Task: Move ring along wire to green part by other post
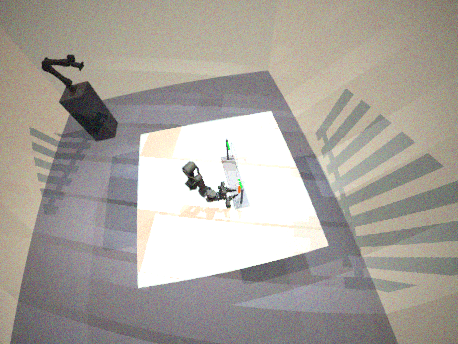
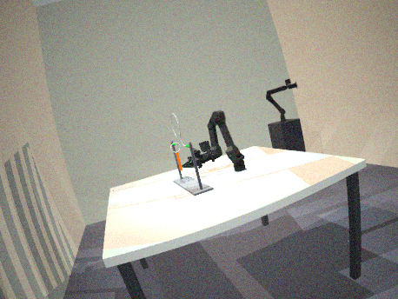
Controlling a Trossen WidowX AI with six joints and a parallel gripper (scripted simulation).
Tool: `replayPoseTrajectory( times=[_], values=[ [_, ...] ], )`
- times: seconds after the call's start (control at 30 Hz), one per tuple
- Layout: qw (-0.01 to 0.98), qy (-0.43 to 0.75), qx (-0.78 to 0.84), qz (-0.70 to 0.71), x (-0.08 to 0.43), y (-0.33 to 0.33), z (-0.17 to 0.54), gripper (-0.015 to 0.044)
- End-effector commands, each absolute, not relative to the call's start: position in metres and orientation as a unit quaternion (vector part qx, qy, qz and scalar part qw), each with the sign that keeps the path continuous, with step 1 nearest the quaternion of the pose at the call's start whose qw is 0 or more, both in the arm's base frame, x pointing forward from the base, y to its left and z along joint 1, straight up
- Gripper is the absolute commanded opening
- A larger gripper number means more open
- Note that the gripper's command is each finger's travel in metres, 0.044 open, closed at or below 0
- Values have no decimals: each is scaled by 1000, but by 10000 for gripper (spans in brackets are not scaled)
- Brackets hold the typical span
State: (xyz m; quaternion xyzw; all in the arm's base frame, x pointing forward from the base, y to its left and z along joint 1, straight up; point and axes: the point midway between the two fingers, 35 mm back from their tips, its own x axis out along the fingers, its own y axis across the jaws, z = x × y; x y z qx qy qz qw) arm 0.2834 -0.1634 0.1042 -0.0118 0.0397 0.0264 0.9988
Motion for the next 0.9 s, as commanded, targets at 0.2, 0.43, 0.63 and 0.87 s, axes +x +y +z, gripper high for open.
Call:
replayPoseTrajectory(
  times=[0.2, 0.43, 0.63, 0.87],
  values=[
    [999, 39, -9, 25, 299, -164, 103, 160],
    [999, 38, -9, 25, 310, -163, 102, 160],
    [999, 37, -9, 25, 320, -161, 101, 160],
    [999, 36, -8, 25, 328, -159, 101, 160]
  ],
)
